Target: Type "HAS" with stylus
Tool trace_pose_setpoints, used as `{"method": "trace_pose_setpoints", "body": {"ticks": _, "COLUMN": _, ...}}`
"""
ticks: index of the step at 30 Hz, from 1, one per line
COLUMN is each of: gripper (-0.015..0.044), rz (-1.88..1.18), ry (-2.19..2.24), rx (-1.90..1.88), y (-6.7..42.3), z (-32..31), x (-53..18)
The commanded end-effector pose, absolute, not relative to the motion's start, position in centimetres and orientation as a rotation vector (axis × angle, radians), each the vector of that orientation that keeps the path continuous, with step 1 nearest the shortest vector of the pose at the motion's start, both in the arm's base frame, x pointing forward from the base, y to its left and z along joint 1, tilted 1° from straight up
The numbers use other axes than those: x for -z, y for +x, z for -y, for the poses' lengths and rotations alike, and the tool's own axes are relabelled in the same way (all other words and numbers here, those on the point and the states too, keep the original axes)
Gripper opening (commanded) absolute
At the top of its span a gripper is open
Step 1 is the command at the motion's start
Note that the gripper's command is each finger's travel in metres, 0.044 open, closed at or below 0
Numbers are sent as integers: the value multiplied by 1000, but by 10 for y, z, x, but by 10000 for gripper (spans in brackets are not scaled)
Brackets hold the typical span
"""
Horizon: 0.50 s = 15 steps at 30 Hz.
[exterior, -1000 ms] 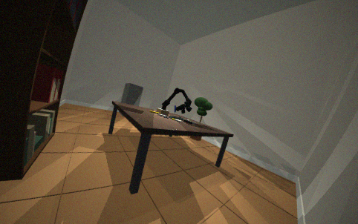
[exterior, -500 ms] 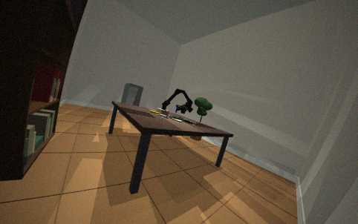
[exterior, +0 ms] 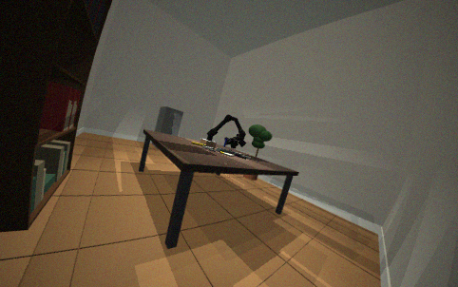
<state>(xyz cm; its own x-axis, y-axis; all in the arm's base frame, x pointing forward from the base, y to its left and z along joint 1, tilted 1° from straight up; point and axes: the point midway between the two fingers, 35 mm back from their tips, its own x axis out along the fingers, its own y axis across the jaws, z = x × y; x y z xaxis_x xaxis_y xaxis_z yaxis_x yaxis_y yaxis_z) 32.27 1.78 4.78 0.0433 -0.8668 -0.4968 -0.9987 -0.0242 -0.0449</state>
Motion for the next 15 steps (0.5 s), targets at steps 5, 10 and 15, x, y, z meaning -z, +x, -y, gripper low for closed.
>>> {"method": "trace_pose_setpoints", "body": {"ticks": 5, "gripper": 79, "rz": -1876, "ry": -1955, "rx": -473, "y": 326, "z": -18, "x": -47}}
{"method": "trace_pose_setpoints", "body": {"ticks": 10, "gripper": 81, "rz": -1876, "ry": -1955, "rx": -473, "y": 327, "z": -18, "x": -47}}
{"method": "trace_pose_setpoints", "body": {"ticks": 15, "gripper": 81, "rz": -1876, "ry": -1955, "rx": -473, "y": 327, "z": -18, "x": -46}}
